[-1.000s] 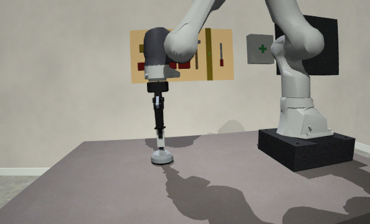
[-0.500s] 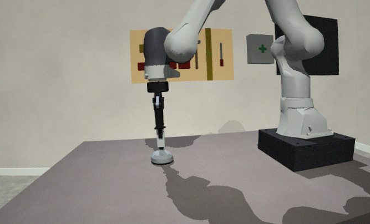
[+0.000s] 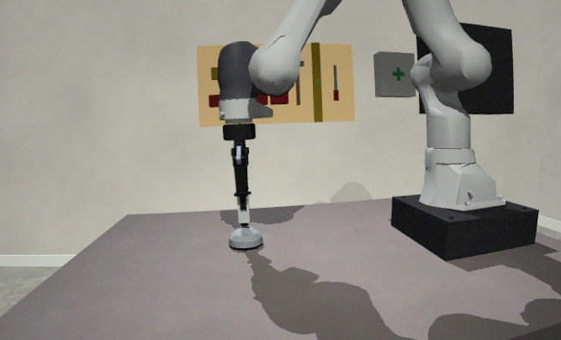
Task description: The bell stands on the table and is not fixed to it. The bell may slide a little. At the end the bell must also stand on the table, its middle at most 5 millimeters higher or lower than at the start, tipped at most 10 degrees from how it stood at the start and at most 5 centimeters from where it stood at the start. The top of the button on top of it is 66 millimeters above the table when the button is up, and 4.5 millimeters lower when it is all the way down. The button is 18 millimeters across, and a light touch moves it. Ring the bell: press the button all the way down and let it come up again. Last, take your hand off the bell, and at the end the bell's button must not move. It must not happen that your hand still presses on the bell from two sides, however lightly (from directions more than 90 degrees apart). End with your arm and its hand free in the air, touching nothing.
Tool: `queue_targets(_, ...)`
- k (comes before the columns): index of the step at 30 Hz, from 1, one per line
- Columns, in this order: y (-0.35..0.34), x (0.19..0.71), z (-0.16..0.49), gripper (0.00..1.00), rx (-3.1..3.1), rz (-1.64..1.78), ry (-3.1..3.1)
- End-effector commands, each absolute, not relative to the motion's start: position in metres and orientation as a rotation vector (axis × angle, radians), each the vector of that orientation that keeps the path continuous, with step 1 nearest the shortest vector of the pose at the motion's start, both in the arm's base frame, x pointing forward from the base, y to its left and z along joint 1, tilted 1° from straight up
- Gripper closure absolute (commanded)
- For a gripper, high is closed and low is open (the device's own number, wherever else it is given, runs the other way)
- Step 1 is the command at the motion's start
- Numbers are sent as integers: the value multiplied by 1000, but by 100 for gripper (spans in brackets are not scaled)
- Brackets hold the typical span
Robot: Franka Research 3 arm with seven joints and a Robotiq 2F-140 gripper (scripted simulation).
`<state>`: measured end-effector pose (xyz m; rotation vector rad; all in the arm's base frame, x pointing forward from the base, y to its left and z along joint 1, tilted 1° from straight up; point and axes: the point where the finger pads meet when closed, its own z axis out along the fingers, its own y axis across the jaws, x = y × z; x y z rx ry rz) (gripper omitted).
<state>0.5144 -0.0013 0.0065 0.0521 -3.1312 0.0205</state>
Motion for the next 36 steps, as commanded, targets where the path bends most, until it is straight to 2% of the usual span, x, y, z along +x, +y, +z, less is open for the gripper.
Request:
queue_targets(1, 0, 515, 8, 100, 49, 17, -3133)
queue_targets(36, 1, 515, 74, 100, 49, 17, -3133)
